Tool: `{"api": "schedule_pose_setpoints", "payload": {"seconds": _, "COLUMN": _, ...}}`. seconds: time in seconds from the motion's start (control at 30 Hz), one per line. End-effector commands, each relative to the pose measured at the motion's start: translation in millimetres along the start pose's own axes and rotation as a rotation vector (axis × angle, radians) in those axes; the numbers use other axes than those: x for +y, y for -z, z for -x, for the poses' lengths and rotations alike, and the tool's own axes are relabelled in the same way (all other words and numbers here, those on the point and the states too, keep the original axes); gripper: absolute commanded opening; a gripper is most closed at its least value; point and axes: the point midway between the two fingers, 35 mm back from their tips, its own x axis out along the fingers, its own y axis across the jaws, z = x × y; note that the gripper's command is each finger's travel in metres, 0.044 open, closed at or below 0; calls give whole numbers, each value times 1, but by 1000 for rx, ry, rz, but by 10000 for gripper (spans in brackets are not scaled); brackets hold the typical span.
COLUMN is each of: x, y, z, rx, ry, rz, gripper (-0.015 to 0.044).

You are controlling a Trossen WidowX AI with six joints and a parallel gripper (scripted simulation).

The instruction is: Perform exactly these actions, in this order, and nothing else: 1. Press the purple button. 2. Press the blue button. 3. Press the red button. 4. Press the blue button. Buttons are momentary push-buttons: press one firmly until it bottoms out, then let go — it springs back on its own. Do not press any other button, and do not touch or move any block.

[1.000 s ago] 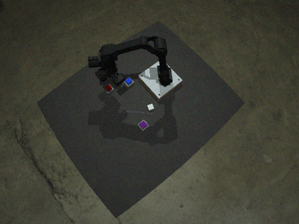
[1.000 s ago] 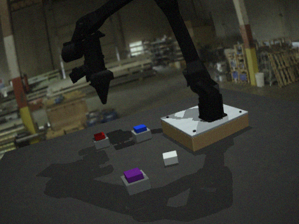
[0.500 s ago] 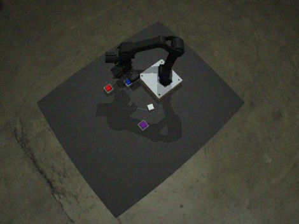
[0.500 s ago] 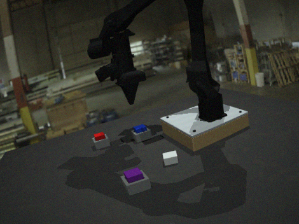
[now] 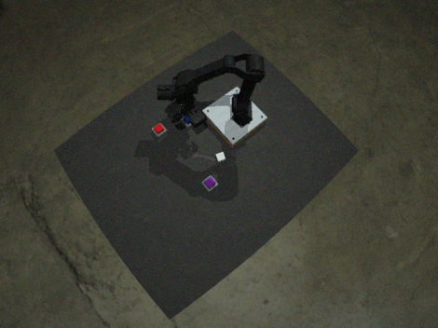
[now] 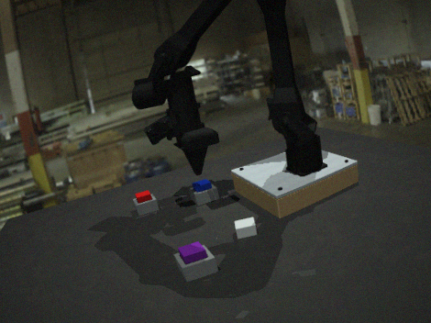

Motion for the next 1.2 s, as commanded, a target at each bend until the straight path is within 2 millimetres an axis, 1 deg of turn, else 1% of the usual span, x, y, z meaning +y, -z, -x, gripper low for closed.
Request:
{"api": "schedule_pose_setpoints", "payload": {"seconds": 0.0, "x": 1, "y": 1, "z": -8, "rx": 6, "ry": -2, "rz": 4, "gripper": 20}}
{"api": "schedule_pose_setpoints", "payload": {"seconds": 0.4, "x": 1, "y": 2, "z": -25, "rx": 6, "ry": -3, "rz": 4, "gripper": 20}}
{"api": "schedule_pose_setpoints", "payload": {"seconds": 1.1, "x": 1, "y": 2, "z": -25, "rx": 6, "ry": -3, "rz": 4, "gripper": 20}}
{"api": "schedule_pose_setpoints", "payload": {"seconds": 1.13, "x": 1, "y": 1, "z": -22, "rx": 3, "ry": -2, "rz": 2, "gripper": 20}}
{"api": "schedule_pose_setpoints", "payload": {"seconds": 1.17, "x": 1, "y": 1, "z": -15, "rx": 4, "ry": -2, "rz": 2, "gripper": 20}}
